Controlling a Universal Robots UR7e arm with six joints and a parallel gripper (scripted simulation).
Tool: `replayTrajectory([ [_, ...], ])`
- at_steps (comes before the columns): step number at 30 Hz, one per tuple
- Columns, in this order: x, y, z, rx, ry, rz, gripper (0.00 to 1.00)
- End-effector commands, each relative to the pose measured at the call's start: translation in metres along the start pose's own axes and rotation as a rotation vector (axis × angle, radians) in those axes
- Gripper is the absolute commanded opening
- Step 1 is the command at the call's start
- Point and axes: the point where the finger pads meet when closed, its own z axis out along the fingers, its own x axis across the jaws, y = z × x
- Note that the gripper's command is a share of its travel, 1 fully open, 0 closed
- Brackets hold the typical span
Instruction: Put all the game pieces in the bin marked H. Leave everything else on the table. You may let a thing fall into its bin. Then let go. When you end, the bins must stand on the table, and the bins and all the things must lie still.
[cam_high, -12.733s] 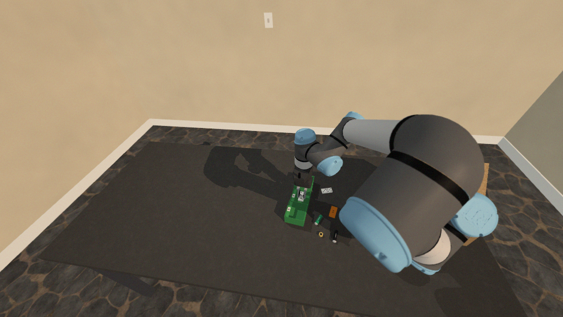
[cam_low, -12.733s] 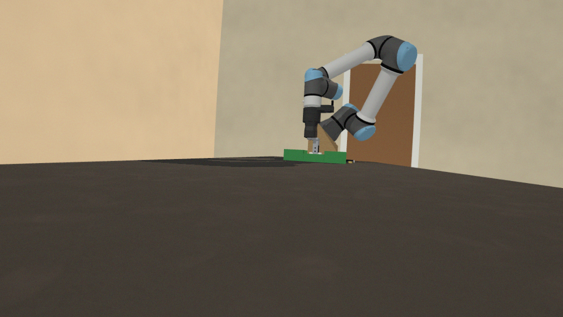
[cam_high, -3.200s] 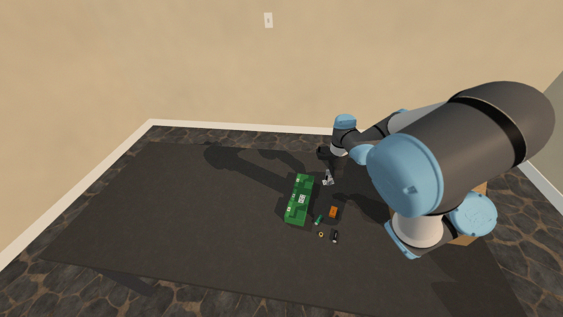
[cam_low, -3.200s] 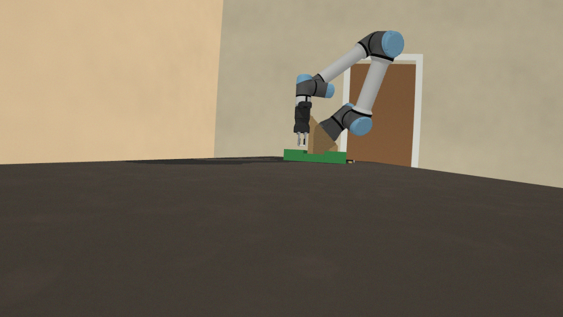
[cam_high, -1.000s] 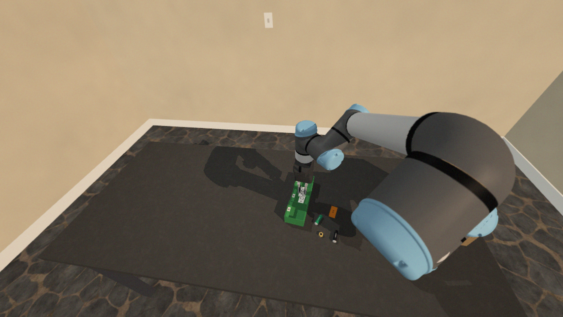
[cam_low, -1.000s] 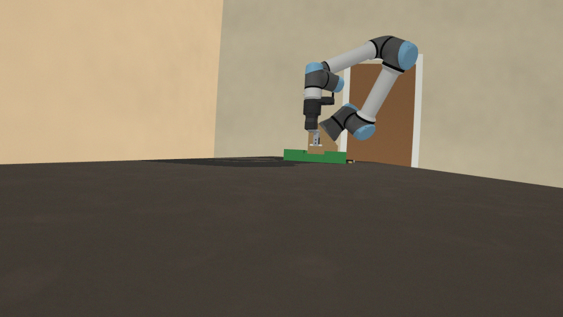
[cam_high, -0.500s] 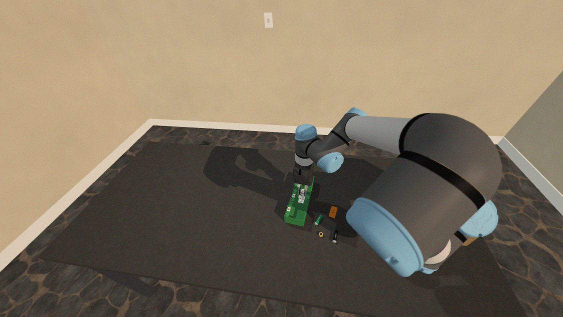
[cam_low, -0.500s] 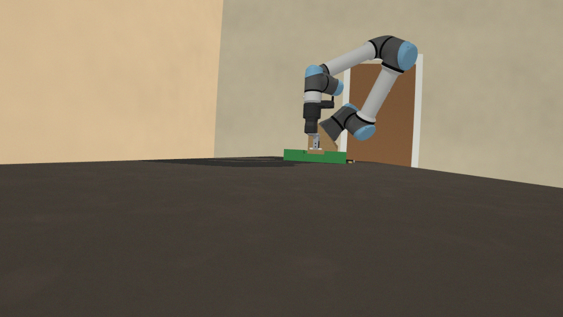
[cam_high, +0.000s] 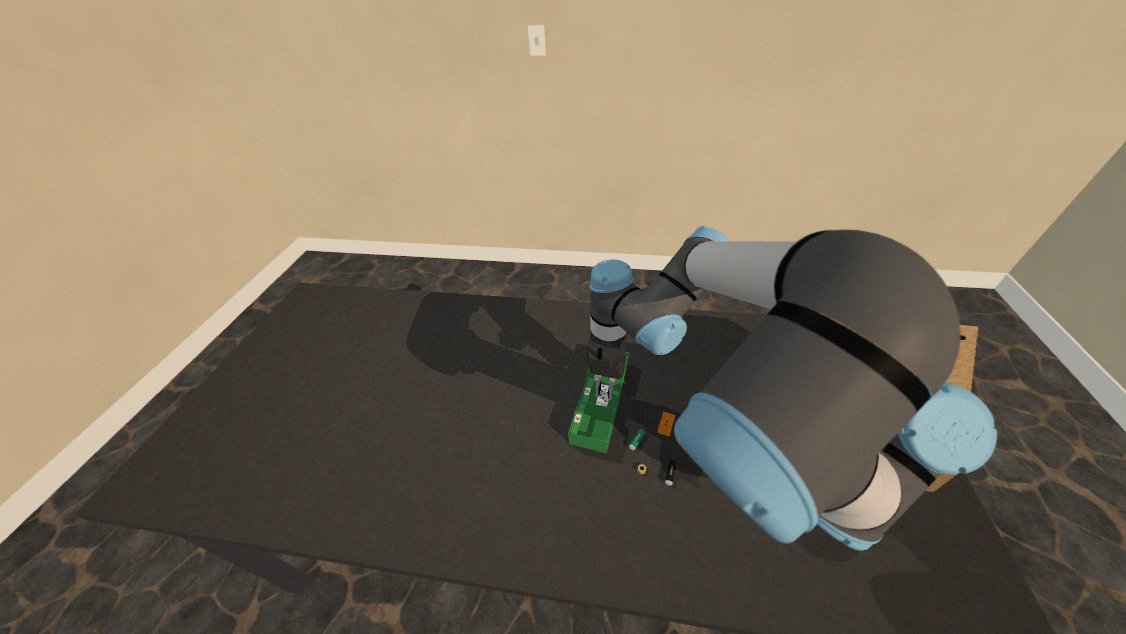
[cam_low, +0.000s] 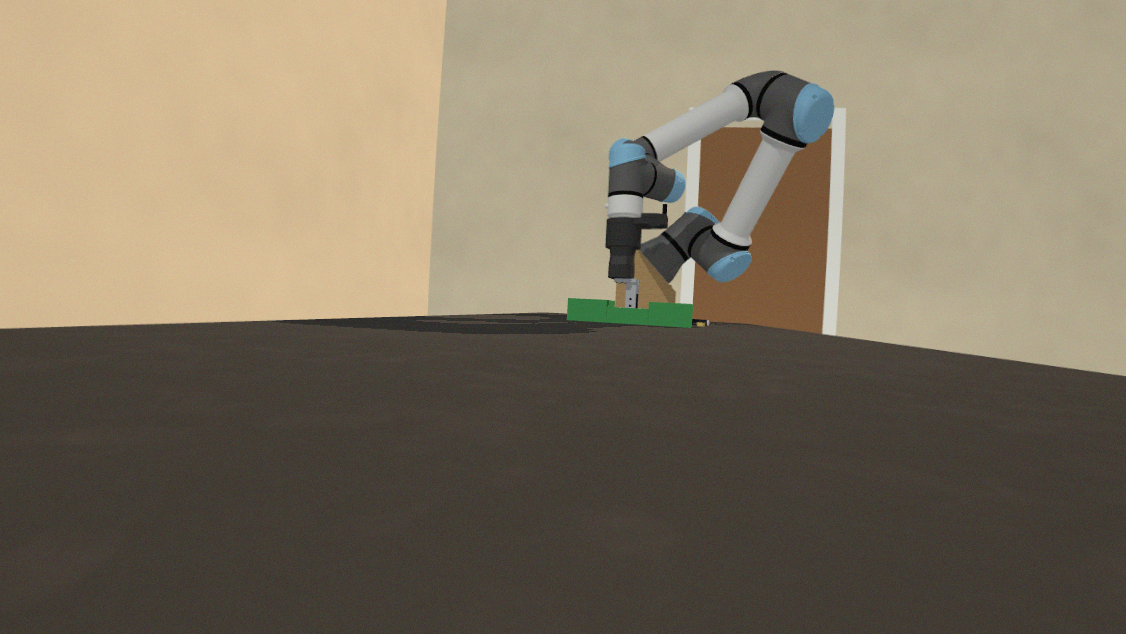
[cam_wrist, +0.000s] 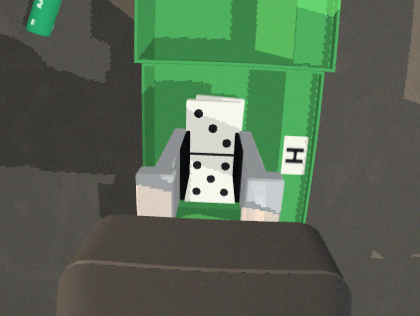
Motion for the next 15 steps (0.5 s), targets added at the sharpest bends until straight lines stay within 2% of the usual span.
replayTrajectory([
  [1,0.0009,0.0004,0.0033,-0.001,0.002,0.0,0.49],
  [13,0.001,0.0004,0.0032,-0.001,0.002,0.0,0.49],
  [14,0.001,0.0004,0.0033,-0.001,0.002,0.0,0.65],
  [15,0.001,0.0004,0.0033,-0.001,0.002,0.0,0.65],
])
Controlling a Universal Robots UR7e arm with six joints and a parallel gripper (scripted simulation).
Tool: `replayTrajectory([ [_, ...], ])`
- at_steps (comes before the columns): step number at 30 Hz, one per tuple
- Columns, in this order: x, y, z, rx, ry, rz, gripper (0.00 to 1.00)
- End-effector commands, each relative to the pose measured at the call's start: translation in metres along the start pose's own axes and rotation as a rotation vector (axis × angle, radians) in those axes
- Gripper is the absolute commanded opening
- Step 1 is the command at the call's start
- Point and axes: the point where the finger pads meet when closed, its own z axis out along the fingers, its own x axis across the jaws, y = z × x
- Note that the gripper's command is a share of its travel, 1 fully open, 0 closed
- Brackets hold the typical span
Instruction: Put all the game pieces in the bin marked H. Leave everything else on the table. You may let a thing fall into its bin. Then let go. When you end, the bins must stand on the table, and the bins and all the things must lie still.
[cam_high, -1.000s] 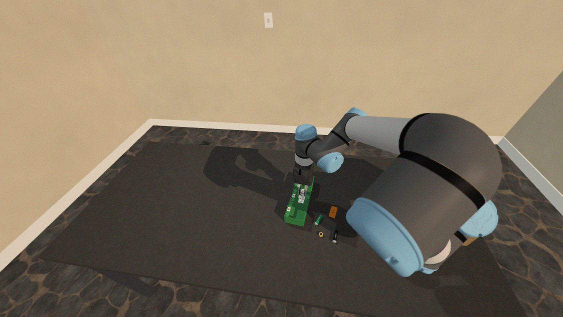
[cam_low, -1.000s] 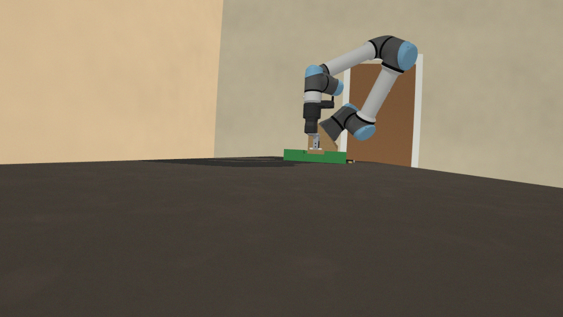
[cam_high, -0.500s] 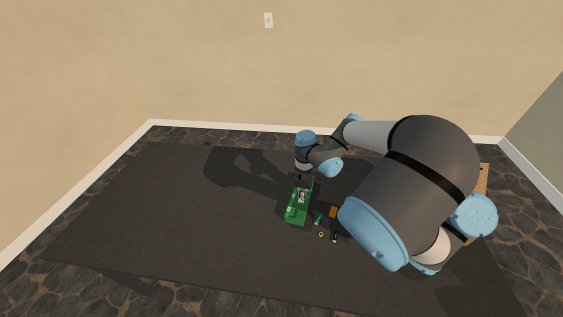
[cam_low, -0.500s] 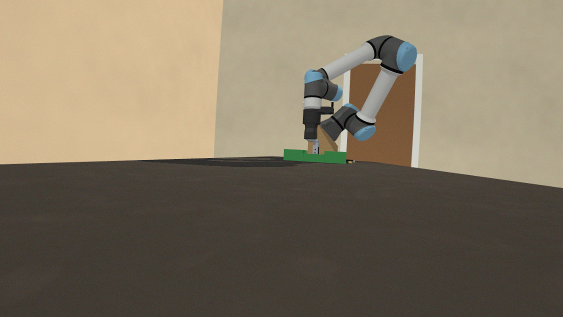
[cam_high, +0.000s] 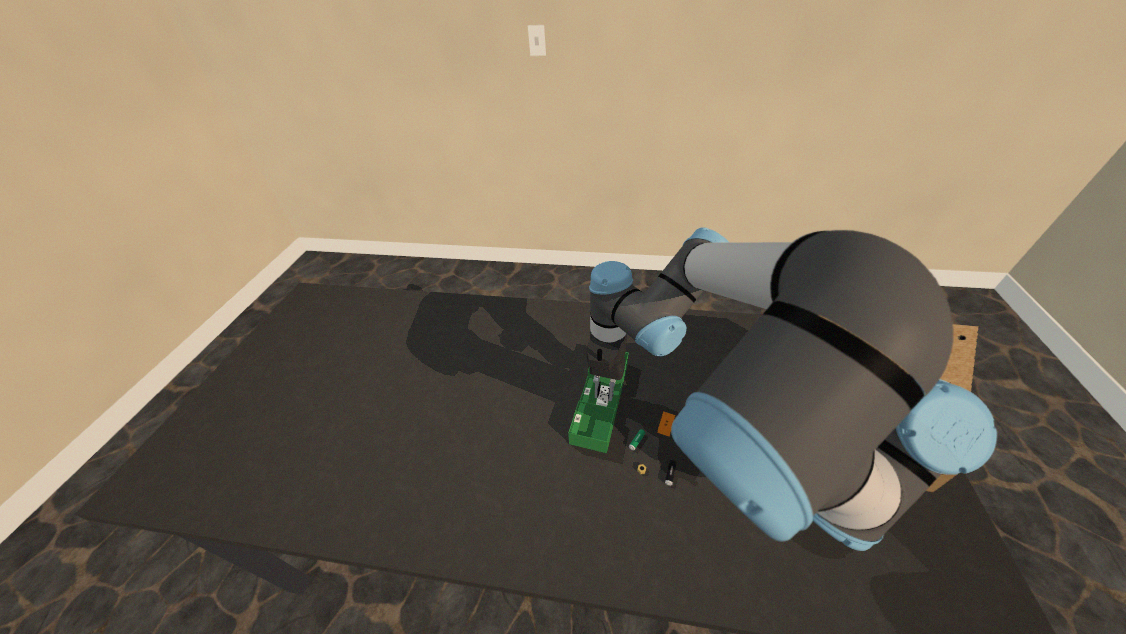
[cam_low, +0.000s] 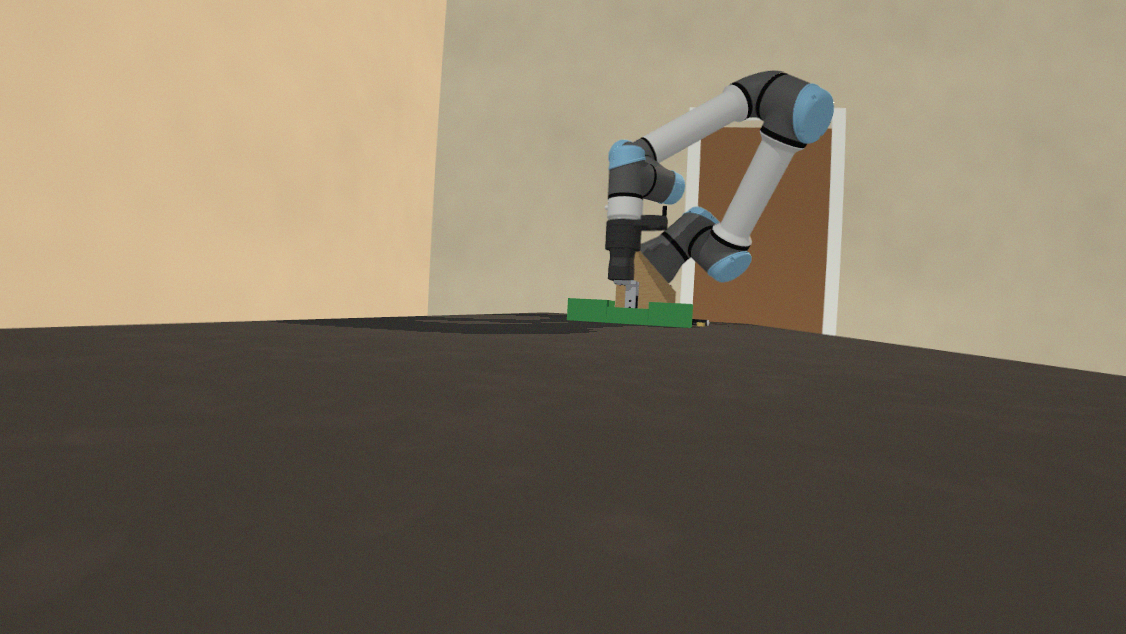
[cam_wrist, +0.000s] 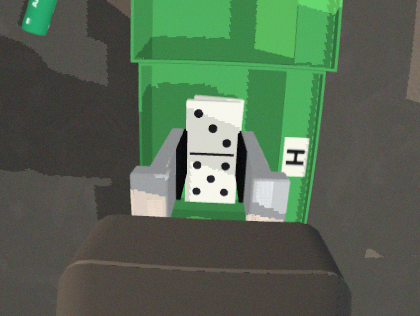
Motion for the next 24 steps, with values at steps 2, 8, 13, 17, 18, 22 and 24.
replayTrajectory([
  [2,0.0004,0.0002,-0.0005,0.0,0.001,0.0,0.65],
  [8,0.0004,0.0002,-0.0006,0.0,0.001,0.0,0.65],
  [13,0.0004,0.0002,-0.0006,0.0,0.001,0.0,0.65],
  [17,0.0004,0.0002,-0.0018,-0.001,0.001,0.0,0.65],
  [18,0.0004,0.0002,-0.0032,-0.001,0.001,0.0,0.65],
  [22,0.0004,0.0002,-0.0072,-0.001,0.001,0.0,0.65],
  [24,0.0004,0.0002,-0.0085,-0.001,0.001,0.0,0.65],
])
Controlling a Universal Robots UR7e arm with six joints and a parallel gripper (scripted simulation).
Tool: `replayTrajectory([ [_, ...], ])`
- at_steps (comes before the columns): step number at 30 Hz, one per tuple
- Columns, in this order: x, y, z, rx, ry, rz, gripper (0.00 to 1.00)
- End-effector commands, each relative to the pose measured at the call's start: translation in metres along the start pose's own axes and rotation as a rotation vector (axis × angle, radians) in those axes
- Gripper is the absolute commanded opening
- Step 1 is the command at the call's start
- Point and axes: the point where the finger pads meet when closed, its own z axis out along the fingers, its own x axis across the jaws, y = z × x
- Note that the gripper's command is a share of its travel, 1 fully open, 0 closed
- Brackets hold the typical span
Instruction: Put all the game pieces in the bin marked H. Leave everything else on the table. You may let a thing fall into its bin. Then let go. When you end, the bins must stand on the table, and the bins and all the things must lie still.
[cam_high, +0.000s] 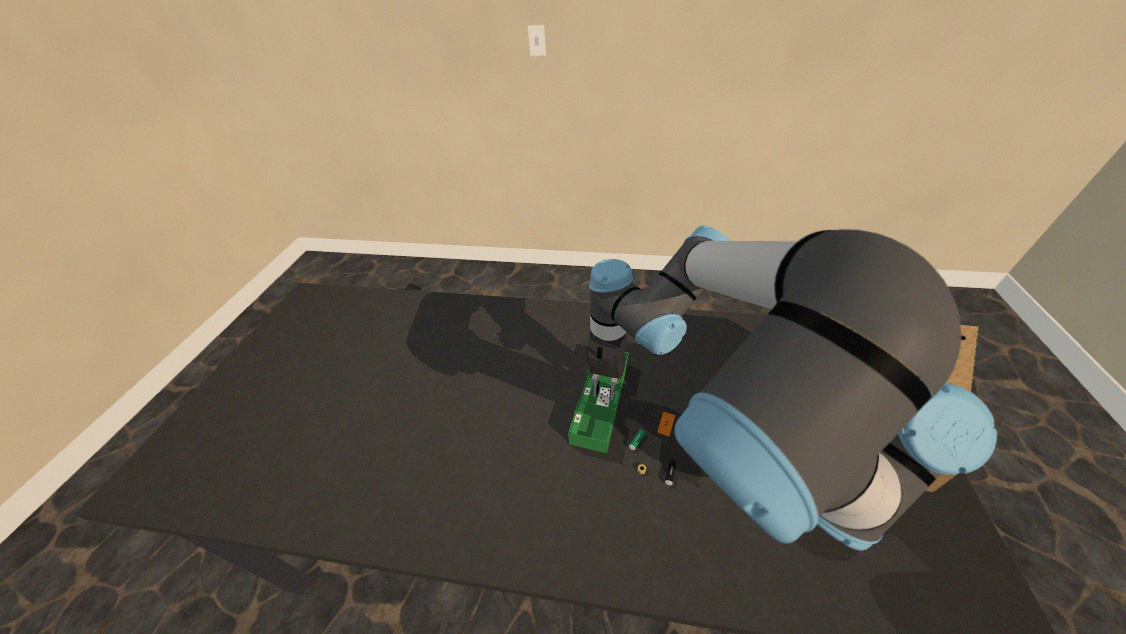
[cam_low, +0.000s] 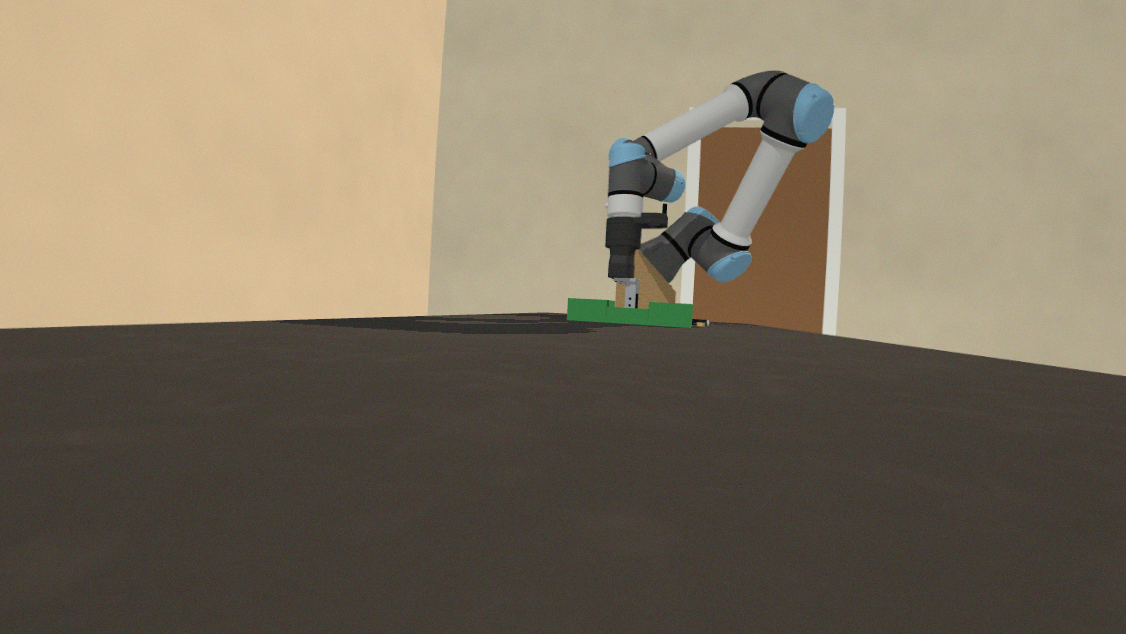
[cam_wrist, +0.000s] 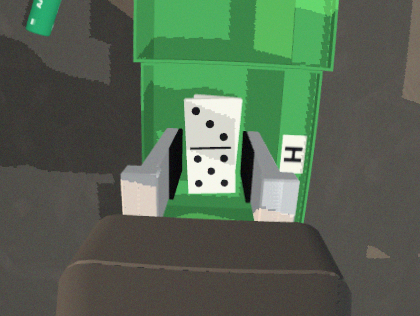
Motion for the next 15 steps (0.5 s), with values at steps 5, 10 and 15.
replayTrajectory([
  [5,0.0,0.0,-0.01,0.0,0.001,0.0,0.65],
  [10,0.0,0.0,-0.017,0.0,0.001,0.0,0.65],
  [15,0.0,0.0,-0.022,0.0,0.001,0.0,0.65],
])
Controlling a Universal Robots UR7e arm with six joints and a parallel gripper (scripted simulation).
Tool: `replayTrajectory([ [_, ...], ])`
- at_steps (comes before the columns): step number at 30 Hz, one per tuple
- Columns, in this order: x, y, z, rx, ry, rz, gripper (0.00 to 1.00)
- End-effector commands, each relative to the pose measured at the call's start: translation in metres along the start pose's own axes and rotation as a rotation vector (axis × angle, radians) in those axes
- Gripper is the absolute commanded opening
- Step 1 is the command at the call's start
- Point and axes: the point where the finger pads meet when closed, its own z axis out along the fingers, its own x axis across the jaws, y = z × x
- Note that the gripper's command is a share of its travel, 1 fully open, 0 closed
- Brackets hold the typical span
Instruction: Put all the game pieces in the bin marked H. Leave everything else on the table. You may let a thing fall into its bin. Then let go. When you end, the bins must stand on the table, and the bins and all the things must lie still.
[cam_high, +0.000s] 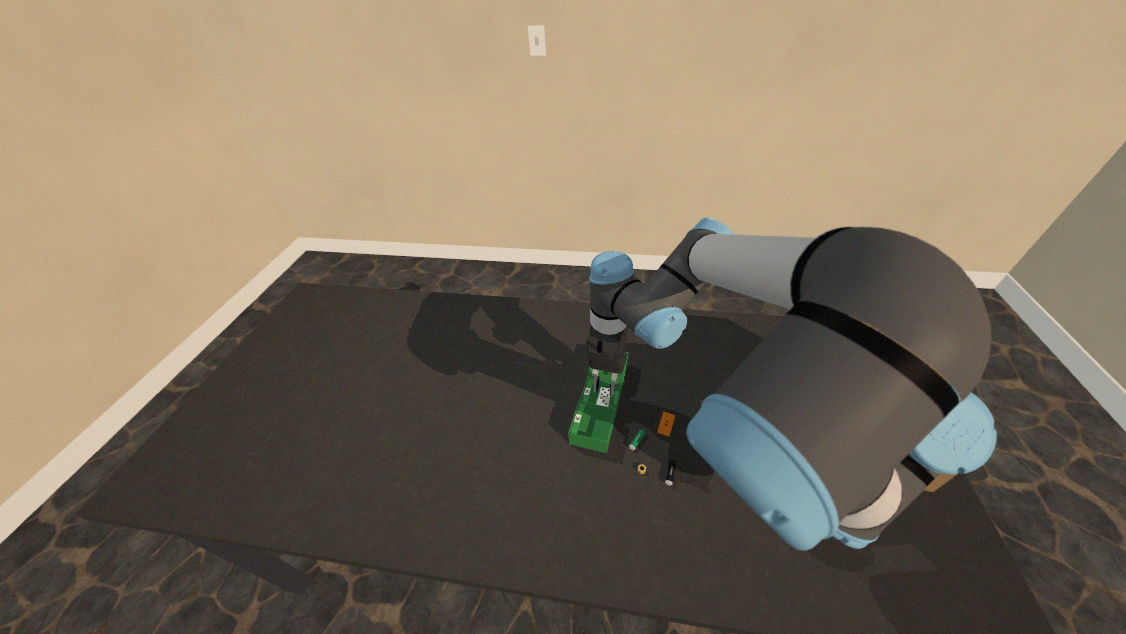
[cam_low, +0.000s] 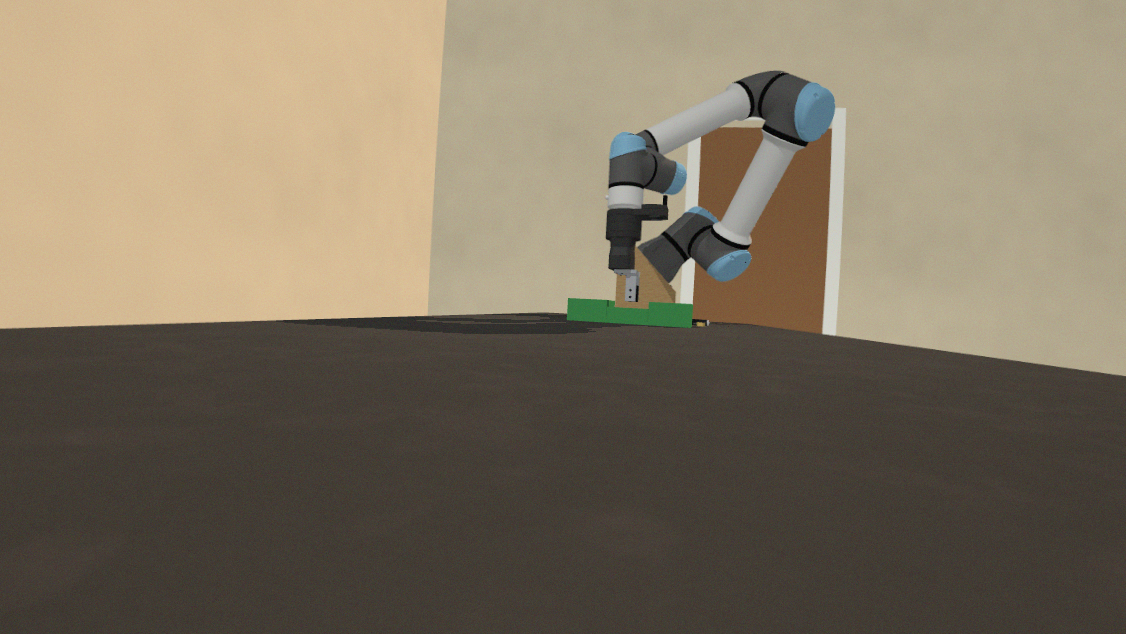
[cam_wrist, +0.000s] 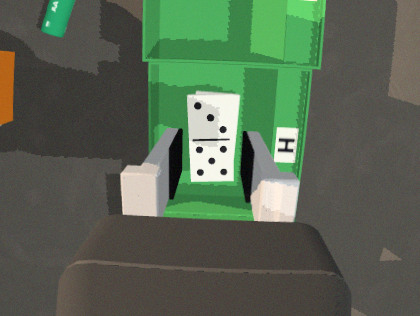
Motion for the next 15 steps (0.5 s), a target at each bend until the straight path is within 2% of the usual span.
replayTrajectory([
  [1,0.0,0.0,-0.005,0.0,0.001,0.0,0.65],
  [6,0.0,0.0,-0.023,0.0,0.001,0.0,0.65],
  [15,0.0,0.0,-0.023,0.0,0.001,0.0,0.65],
])
